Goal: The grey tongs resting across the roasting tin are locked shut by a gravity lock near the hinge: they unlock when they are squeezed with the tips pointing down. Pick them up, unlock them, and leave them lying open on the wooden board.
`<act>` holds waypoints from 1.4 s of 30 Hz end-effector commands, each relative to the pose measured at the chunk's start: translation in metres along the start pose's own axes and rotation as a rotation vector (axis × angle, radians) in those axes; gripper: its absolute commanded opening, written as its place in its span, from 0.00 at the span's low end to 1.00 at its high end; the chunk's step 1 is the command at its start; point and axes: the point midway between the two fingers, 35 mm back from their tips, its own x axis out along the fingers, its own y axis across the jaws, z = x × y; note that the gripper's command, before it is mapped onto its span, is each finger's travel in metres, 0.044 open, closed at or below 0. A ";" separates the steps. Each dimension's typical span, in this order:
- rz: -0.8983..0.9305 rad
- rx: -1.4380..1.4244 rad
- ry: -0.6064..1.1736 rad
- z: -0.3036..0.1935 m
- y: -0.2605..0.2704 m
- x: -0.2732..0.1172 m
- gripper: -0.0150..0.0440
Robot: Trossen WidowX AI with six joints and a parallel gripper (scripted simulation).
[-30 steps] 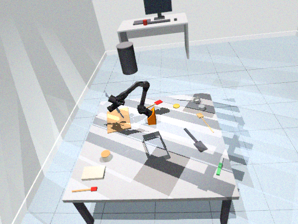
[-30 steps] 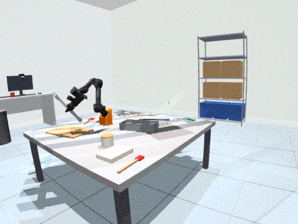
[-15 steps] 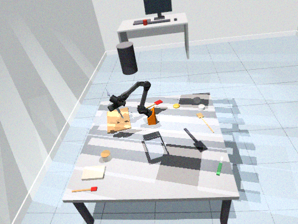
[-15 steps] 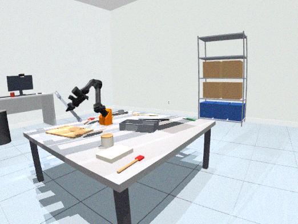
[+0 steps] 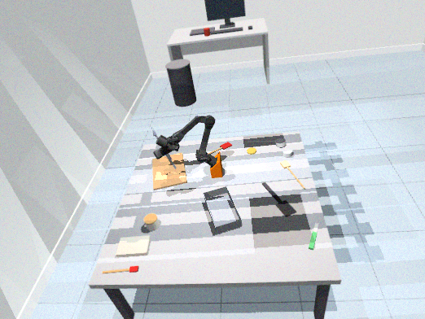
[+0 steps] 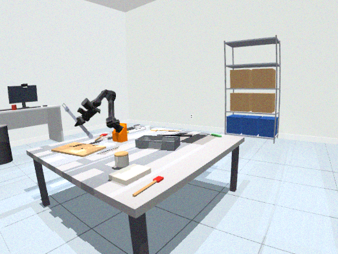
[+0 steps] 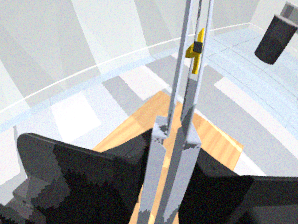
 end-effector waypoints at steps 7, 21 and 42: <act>-0.004 0.008 -0.005 0.001 -0.001 0.000 0.00; -0.002 -0.127 0.086 0.002 0.008 0.010 0.00; -0.031 -0.318 0.385 -0.005 0.008 0.027 0.00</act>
